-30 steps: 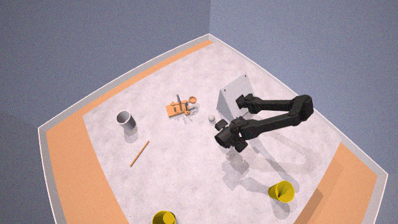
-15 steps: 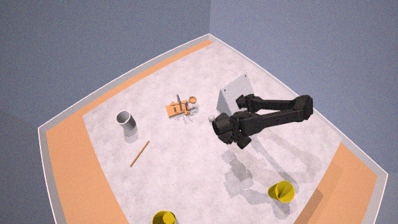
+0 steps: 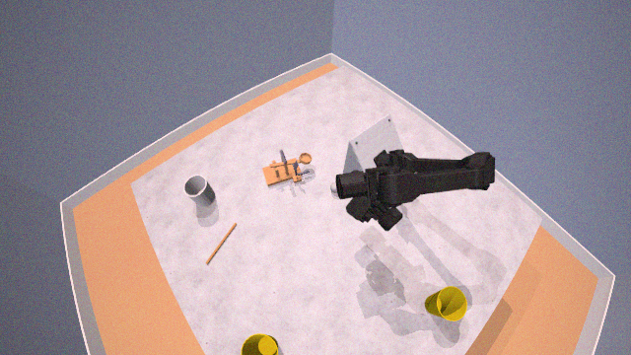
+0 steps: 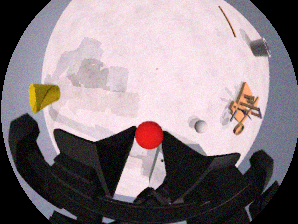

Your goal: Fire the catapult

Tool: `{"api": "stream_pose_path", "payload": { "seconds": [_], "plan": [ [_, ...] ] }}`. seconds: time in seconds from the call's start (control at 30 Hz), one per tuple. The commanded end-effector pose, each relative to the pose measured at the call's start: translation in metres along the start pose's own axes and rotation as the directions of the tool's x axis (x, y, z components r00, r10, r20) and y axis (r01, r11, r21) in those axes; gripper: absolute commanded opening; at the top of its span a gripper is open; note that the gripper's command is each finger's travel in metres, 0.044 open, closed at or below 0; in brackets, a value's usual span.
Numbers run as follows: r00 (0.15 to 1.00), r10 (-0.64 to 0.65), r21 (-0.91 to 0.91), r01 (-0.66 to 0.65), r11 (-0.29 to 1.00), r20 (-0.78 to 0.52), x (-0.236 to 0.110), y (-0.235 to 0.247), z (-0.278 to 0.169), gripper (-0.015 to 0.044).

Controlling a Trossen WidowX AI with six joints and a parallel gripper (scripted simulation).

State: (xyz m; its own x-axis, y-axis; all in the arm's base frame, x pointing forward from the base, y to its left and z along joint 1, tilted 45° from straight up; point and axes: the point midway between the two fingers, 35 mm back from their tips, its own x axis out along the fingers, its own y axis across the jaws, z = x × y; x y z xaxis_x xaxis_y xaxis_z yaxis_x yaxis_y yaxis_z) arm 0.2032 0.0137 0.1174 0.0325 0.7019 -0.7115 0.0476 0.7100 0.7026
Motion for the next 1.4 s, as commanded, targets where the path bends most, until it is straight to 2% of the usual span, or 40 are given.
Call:
{"api": "stream_pose_path", "payload": {
  "seconds": [0.0,0.73,1.37],
  "plan": [
    [1.0,-0.014,0.018,0.014,1.0,-0.013,-0.005,-0.014,0.008,0.0],
    [0.992,-0.03,0.167,0.05,0.985,-0.121,-0.01,-0.101,0.033,0.0],
    [0.981,-0.017,0.223,0.06,0.973,-0.191,-0.007,-0.188,0.039,0.0]
  ]
}}
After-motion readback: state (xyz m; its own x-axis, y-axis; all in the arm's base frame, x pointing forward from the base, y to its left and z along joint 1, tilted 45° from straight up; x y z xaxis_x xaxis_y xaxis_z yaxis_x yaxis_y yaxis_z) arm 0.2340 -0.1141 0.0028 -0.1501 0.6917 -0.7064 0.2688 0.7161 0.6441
